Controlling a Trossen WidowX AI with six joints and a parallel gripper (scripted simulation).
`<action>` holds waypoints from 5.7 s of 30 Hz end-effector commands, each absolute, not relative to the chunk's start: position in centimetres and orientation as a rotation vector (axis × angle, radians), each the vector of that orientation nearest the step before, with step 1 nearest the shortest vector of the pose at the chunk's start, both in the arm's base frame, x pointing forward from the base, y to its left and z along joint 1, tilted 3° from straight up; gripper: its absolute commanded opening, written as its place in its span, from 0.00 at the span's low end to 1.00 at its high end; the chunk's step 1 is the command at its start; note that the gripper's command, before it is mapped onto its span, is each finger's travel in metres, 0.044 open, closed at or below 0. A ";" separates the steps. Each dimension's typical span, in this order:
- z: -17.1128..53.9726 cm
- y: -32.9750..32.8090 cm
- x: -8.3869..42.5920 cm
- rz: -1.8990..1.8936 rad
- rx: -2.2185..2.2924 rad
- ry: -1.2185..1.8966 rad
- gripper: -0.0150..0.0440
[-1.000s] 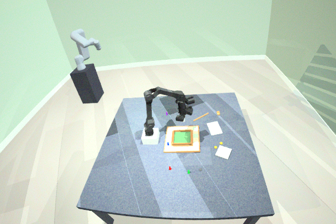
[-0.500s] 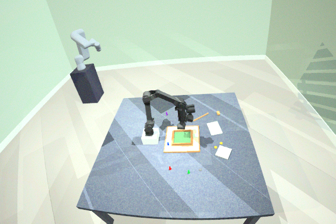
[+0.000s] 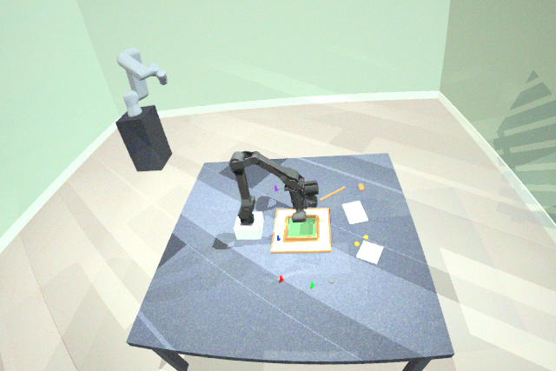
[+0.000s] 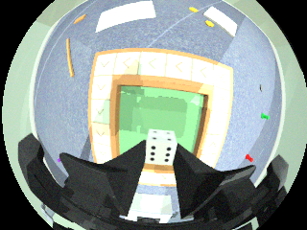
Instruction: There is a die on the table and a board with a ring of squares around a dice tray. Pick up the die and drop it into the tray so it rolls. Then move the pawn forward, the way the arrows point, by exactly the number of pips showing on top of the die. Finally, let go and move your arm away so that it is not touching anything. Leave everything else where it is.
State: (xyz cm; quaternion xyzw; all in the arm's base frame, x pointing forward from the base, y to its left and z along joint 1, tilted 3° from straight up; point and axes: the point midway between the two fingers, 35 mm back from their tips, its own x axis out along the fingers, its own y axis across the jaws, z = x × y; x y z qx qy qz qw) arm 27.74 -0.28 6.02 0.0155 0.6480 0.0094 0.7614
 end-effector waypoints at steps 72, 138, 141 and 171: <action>12.7 -0.7 24.4 0.012 0.042 0.672 0.97; 0.4 -7.1 16.1 0.293 -0.248 1.504 0.59; 0.0 -7.1 16.1 0.293 -0.248 1.504 0.59; -0.2 -7.2 16.3 0.293 -0.248 1.504 0.25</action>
